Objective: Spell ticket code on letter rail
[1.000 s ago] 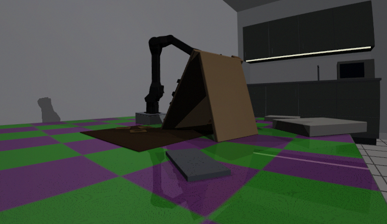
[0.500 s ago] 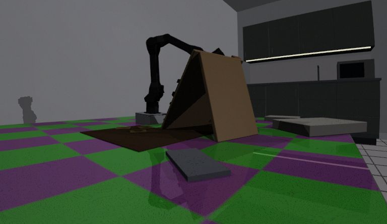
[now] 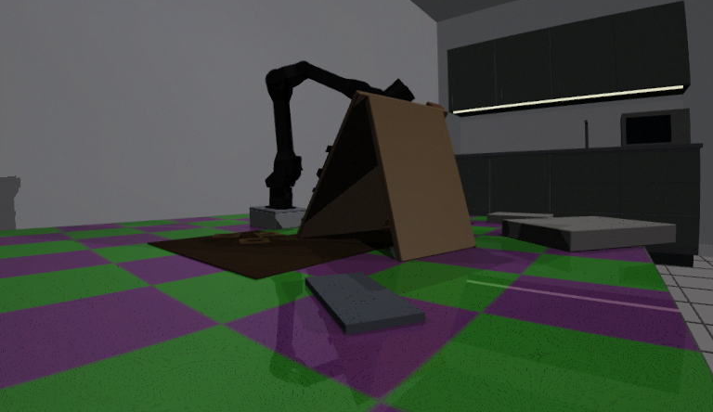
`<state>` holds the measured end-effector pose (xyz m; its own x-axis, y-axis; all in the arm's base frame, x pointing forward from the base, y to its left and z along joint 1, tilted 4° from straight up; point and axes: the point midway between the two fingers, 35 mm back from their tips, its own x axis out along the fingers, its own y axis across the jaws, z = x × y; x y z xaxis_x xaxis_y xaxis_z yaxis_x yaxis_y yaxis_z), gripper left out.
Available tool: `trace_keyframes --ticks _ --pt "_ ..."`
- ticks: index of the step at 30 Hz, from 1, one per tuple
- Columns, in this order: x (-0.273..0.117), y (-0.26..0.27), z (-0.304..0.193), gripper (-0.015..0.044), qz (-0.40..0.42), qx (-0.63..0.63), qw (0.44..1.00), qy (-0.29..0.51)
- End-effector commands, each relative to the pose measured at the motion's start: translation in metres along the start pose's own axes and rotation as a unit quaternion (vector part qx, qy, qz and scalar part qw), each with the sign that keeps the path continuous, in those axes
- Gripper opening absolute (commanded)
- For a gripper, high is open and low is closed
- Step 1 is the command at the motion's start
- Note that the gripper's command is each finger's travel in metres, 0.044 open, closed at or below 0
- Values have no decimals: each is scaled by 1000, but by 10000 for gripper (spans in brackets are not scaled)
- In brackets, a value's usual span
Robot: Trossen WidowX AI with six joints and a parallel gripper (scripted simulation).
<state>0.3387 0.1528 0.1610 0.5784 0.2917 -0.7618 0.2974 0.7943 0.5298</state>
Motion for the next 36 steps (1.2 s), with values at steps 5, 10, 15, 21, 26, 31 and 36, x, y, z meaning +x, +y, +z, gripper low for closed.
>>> trace_keyframes --ticks 5,10,15,21,26,31,36 --pt "-11 7 17 0 22 -47 998 -25" --pt "-18 9 29 0 33 -84 995 -45" --pt "-27 11 42 0 42 -123 989 -67" --pt "-38 12 57 0 50 -171 979 -95" --pt "-48 11 69 0 54 -204 970 -118" --pt "-60 8 82 0 55 -238 959 -141" --pt "-72 3 94 0 54 -269 948 -164"
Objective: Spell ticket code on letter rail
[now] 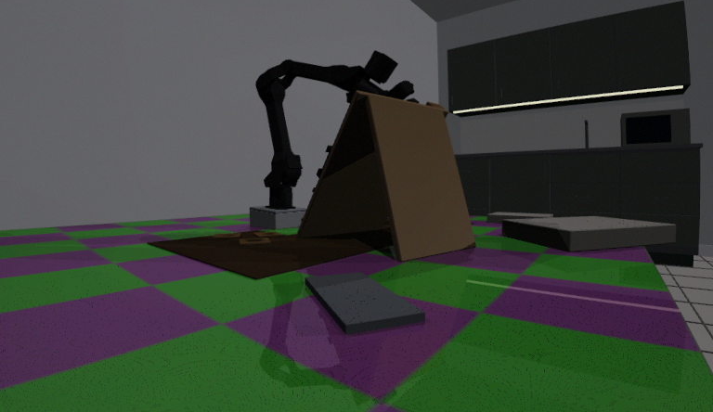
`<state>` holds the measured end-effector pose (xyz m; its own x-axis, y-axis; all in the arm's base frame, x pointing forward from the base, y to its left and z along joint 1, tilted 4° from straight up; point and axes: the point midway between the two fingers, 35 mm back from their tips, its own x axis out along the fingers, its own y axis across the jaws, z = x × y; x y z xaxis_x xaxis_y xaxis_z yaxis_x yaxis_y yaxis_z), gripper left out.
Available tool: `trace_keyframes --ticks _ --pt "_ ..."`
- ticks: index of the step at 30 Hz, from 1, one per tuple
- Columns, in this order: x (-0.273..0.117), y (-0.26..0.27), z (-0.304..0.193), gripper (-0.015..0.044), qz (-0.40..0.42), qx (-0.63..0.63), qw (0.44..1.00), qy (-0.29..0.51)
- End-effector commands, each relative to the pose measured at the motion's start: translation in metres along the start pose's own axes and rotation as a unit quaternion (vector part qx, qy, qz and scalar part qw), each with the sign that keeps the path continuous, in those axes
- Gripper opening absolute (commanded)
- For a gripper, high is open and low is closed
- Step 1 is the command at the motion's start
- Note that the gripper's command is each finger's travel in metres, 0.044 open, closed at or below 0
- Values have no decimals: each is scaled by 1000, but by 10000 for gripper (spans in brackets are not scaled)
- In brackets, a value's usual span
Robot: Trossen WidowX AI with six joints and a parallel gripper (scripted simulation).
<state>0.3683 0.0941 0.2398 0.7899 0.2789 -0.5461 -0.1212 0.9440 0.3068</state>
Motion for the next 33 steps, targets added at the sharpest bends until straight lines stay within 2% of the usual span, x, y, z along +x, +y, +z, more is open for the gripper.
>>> trace_keyframes --ticks 1,13,23,33 --pt "-11 -7 14 0 1 -34 999 -26" --pt "-35 -33 37 0 -19 -94 993 -74" --pt "-52 -89 53 0 -83 -60 990 -92" --pt "-64 -134 43 0 -116 -71 988 -79"
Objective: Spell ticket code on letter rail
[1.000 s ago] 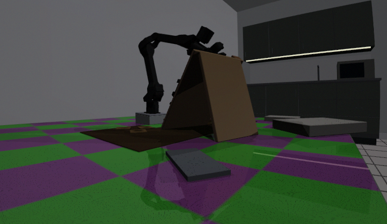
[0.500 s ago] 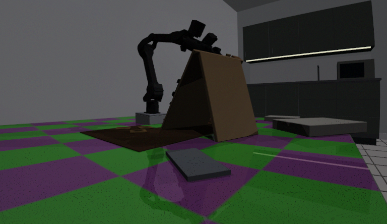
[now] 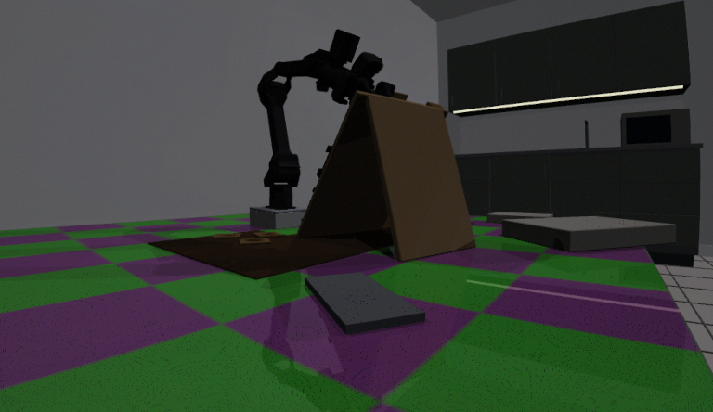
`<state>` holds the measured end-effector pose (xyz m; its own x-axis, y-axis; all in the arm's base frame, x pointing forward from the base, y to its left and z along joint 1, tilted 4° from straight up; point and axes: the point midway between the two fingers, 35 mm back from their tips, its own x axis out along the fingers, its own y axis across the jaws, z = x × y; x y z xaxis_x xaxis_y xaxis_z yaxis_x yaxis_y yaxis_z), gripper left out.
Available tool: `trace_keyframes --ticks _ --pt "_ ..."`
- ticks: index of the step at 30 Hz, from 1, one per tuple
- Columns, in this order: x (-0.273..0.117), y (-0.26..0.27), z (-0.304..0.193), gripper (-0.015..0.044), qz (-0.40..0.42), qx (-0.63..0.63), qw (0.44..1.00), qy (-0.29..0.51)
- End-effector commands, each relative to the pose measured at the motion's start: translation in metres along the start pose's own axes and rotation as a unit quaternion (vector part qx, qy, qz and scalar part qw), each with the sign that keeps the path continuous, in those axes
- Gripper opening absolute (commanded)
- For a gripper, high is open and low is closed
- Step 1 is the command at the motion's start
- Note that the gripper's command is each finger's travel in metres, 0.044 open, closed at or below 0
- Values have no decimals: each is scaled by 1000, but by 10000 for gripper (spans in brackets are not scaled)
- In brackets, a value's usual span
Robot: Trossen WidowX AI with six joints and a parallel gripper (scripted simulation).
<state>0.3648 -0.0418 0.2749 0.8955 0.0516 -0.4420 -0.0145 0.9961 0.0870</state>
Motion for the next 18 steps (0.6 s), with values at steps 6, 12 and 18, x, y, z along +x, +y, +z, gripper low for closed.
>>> trace_keyframes --ticks 6,12,18 --pt "-8 -43 -17 0 -27 -11 999 14" --pt "-16 -70 -26 0 -49 -15 998 20" --pt "-27 -102 -38 0 -88 -14 995 34"
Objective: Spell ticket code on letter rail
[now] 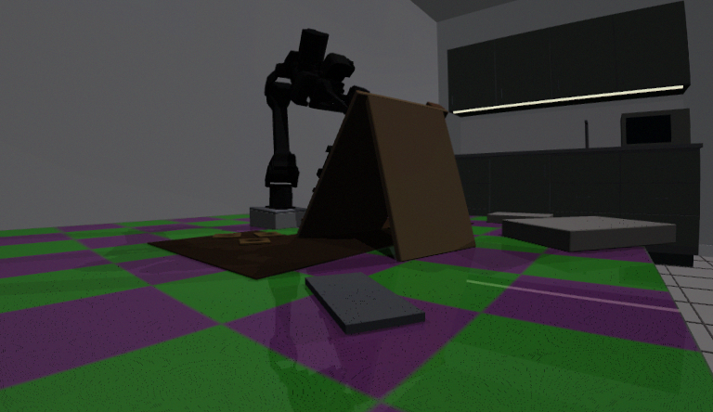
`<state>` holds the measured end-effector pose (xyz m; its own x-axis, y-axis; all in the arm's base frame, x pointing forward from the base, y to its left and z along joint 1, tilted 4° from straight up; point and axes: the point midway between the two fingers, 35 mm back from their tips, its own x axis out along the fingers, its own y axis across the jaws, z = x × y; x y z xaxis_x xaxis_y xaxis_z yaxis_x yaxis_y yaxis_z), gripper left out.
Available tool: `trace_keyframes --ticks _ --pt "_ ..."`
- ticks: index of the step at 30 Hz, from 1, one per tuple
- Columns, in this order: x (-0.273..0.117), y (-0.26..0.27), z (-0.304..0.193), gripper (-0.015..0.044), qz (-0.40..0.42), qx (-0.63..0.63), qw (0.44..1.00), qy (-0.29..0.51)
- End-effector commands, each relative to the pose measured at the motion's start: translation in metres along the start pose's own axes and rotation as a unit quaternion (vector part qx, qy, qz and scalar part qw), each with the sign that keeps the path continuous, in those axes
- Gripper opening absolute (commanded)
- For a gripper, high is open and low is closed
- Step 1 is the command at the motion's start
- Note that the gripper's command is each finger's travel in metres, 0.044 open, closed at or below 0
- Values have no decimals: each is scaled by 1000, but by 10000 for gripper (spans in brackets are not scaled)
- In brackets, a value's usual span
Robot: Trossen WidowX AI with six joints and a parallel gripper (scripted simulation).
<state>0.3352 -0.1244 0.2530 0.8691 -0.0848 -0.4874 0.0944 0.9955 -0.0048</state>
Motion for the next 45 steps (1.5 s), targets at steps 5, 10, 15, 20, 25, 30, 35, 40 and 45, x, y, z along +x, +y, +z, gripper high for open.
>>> trace_keyframes --ticks 5,10,15,20,25,30,35,40,45 --pt "-9 -40 -24 0 -37 1 999 21" --pt "-15 -56 -36 0 -43 -4 999 23" --pt "-22 -72 -50 0 -51 0 998 30" --pt "-30 -88 -67 0 -60 12 997 38" --pt "-39 -103 -84 0 -69 25 996 44" --pt "-49 -116 -100 0 -77 40 995 49" --pt "-55 -122 -108 0 -82 47 994 50" --pt "-42 -125 -110 0 -82 47 994 50" --pt "-14 -129 -112 0 -82 47 994 49"
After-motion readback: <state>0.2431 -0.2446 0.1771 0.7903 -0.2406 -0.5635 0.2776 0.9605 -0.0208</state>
